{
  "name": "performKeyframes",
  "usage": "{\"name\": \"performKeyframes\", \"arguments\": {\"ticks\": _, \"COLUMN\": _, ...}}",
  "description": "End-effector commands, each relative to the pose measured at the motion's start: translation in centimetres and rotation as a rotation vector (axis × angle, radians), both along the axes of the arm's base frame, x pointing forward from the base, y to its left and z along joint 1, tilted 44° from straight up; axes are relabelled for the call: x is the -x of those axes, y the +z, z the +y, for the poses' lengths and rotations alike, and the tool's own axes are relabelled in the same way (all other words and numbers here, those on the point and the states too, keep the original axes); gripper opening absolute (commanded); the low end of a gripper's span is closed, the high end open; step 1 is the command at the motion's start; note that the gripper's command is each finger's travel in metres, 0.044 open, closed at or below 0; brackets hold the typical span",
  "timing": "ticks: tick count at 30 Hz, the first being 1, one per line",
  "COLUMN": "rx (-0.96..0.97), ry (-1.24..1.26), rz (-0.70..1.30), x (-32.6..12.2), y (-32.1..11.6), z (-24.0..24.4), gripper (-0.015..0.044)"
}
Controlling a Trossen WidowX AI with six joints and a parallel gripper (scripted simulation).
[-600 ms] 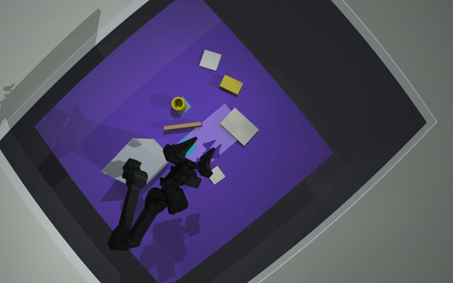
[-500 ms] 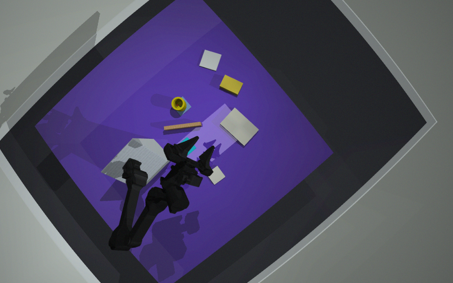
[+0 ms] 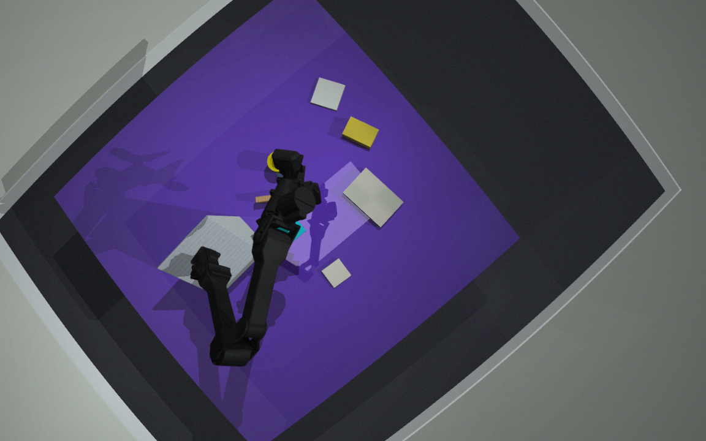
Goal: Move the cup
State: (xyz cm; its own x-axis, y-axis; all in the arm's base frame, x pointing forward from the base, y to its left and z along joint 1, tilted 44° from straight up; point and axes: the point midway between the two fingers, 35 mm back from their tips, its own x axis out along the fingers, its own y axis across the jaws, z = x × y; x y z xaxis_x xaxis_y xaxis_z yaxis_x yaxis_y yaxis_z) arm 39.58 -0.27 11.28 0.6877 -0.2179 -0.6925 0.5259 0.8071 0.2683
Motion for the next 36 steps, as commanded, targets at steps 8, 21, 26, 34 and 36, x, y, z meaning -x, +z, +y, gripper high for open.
{"name": "performKeyframes", "arguments": {"ticks": 8, "rx": 0.056, "ry": -0.452, "rz": 0.385, "x": 2.7, "y": -13.2, "z": -0.7, "gripper": 0.0166}}
{"name": "performKeyframes", "arguments": {"ticks": 21, "rx": 0.270, "ry": -0.772, "rz": 0.498, "x": 6.4, "y": -20.3, "z": -2.2, "gripper": 0.0166}}
{"name": "performKeyframes", "arguments": {"ticks": 26, "rx": 0.269, "ry": -0.772, "rz": 0.498, "x": 6.3, "y": -20.6, "z": -2.5, "gripper": 0.0166}}
{"name": "performKeyframes", "arguments": {"ticks": 34, "rx": 0.269, "ry": -0.772, "rz": 0.498, "x": 6.3, "y": -21.5, "z": -3.4, "gripper": 0.0166}}
{"name": "performKeyframes", "arguments": {"ticks": 36, "rx": 0.269, "ry": -0.772, "rz": 0.498, "x": 6.3, "y": -21.7, "z": -3.6, "gripper": 0.0166}}
